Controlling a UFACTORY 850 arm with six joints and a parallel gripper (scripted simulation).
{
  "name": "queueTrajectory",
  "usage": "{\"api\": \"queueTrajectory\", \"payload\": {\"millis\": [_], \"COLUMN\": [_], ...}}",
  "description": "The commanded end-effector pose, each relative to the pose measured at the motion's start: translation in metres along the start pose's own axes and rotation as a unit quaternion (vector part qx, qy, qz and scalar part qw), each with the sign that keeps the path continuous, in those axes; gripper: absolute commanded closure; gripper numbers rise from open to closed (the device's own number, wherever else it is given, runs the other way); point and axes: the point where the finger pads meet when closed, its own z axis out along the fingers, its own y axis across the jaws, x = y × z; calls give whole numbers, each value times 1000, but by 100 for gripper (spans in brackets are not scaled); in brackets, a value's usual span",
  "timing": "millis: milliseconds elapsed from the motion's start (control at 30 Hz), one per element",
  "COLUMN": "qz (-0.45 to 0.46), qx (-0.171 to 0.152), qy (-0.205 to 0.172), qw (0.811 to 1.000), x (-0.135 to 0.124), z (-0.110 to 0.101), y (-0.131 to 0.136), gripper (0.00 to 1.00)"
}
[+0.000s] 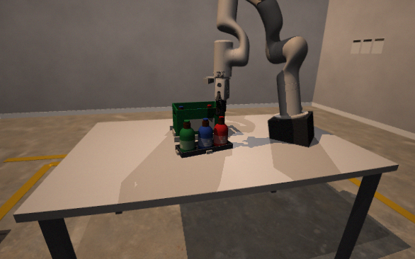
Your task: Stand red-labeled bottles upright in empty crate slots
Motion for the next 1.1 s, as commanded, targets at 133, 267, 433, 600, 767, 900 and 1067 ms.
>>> {"api": "queueTrajectory", "payload": {"millis": [133, 267, 433, 600, 767, 900, 1067], "qz": [0, 0, 0, 0, 0, 0, 0], "qx": [1, 1, 1, 1, 1, 1, 1], "qy": [0, 1, 0, 0, 0, 0, 0], "qw": [1000, 1000, 1000, 1000, 1000, 1000, 1000], "x": [0, 0, 0, 0, 0, 0, 0], "z": [4, 6, 11, 18, 21, 26, 32], "y": [0, 0, -1, -1, -1, -1, -1], "gripper": [34, 34, 34, 34, 34, 34, 34]}}
